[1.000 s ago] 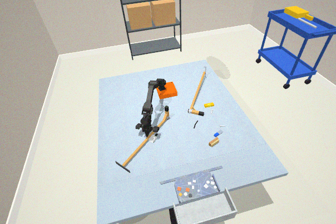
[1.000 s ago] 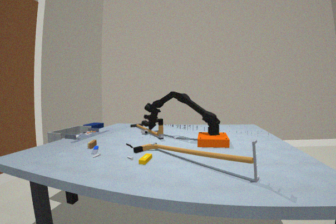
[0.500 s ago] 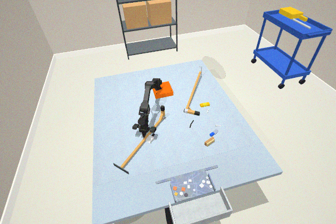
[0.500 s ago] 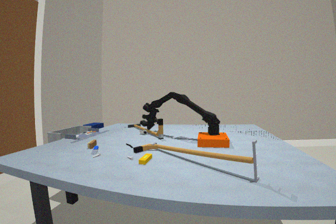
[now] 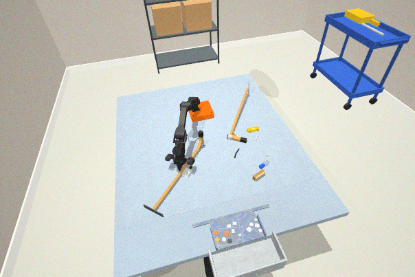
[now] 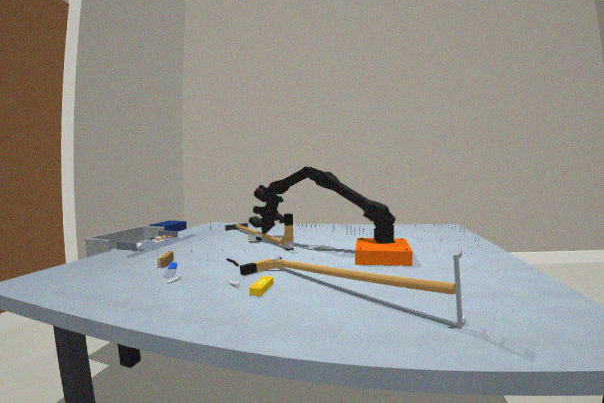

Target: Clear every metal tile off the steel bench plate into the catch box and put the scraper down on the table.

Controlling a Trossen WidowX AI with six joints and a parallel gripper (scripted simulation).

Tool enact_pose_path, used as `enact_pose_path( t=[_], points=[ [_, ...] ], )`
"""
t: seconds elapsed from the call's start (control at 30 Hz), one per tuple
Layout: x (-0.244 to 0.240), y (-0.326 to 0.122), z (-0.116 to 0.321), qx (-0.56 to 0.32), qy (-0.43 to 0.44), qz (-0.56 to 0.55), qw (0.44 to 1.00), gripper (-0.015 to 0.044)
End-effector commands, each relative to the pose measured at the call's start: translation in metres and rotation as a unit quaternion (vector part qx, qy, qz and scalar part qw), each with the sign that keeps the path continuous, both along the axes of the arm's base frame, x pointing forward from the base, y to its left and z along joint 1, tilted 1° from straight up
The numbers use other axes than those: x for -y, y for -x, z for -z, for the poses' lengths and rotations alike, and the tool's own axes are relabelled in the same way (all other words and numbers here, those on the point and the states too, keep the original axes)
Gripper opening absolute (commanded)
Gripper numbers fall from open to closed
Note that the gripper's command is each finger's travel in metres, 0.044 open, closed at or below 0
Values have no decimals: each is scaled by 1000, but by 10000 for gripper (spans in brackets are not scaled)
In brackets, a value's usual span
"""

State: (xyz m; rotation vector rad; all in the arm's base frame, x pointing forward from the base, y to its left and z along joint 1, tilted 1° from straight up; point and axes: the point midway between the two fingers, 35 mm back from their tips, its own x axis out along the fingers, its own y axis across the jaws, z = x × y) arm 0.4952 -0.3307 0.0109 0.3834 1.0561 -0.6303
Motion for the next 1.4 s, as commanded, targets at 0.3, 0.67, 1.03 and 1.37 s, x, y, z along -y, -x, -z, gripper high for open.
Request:
enact_pose_path(
  t=[0.3,0.67,1.03,1.37],
  points=[
    [-14,-14,4,1,-5,-4,1000,0],
    [-21,-23,4,2,-5,-4,1000,0],
    [-23,-25,4,2,-5,-4,1000,0],
    [-23,-25,4,2,-5,-4,1000,0]
  ],
)
